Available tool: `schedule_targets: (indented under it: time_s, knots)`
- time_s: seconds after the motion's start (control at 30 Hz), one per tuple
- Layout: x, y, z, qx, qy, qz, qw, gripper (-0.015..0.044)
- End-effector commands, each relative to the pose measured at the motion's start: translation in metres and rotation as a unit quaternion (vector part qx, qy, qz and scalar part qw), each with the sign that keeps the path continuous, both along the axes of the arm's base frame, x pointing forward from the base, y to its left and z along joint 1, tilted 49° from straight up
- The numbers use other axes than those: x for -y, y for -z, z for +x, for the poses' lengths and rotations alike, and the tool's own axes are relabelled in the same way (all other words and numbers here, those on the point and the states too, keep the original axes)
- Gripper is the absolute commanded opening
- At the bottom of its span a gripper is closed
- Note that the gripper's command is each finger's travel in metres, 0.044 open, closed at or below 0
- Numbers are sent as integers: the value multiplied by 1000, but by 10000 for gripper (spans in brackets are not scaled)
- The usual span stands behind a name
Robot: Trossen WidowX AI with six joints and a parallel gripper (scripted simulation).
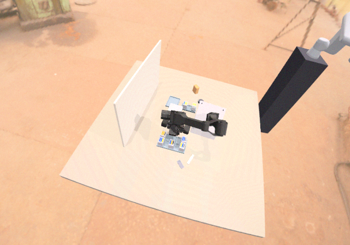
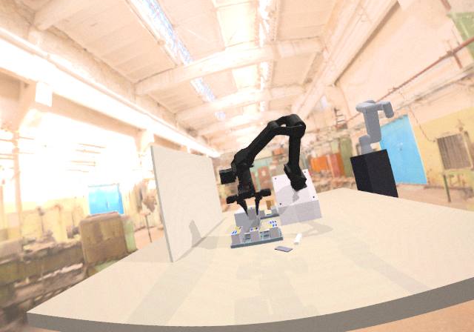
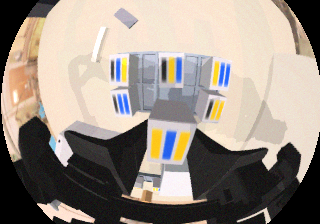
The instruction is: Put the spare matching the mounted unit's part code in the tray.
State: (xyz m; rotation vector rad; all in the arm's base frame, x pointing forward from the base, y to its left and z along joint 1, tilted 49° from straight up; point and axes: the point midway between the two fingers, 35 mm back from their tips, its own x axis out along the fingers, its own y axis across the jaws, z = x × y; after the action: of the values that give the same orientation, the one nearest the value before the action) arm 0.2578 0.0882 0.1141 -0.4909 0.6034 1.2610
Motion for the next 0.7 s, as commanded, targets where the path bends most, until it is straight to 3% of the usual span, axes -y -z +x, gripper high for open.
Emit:
schedule_targets:
  time_s: [0.0, 0.67]
  knots:
    - [2, -4, 1, 6, 0, 2, 1000, 0]
    - [54, -54, -8, 5, 0, 1, 1000, 0]
